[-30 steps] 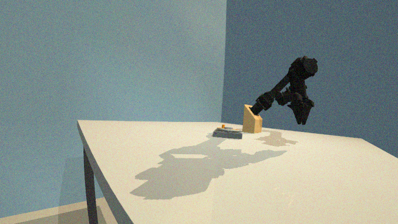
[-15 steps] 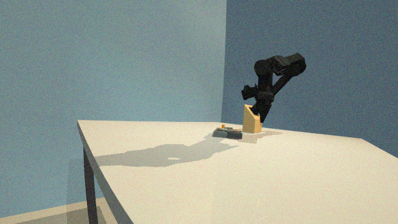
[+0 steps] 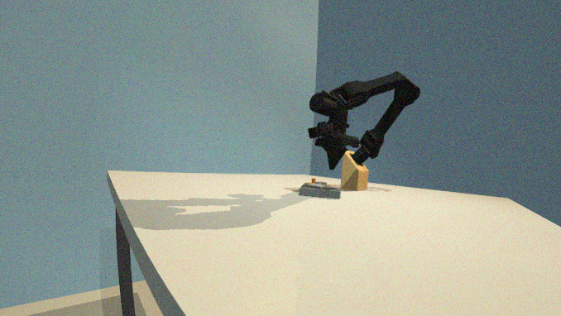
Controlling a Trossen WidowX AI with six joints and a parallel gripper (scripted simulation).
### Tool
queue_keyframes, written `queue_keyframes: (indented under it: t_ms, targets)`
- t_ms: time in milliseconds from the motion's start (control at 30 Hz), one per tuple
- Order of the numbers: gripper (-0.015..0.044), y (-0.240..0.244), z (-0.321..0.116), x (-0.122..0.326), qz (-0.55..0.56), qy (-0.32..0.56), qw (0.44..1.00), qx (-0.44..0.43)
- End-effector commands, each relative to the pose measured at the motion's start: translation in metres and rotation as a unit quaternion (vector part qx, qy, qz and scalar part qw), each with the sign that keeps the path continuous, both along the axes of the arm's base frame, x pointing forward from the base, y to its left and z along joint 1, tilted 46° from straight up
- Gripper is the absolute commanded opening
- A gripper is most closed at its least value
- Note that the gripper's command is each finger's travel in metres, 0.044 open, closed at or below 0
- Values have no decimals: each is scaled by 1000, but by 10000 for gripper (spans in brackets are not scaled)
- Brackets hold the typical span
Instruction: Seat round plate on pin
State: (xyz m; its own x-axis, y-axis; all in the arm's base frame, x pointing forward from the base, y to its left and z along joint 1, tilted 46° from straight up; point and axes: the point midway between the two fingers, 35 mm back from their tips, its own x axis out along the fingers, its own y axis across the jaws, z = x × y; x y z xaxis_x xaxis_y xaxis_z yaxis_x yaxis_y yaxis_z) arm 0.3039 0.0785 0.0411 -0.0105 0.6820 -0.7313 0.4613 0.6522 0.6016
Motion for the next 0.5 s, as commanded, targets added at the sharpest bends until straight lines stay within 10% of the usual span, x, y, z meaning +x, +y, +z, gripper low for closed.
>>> queue_keyframes:
  t_ms: [0,467]
  targets:
    - [0,-46,-40,-24,135,-103,985,11]
    - [0,-67,-59,-42,210,-169,962,30]
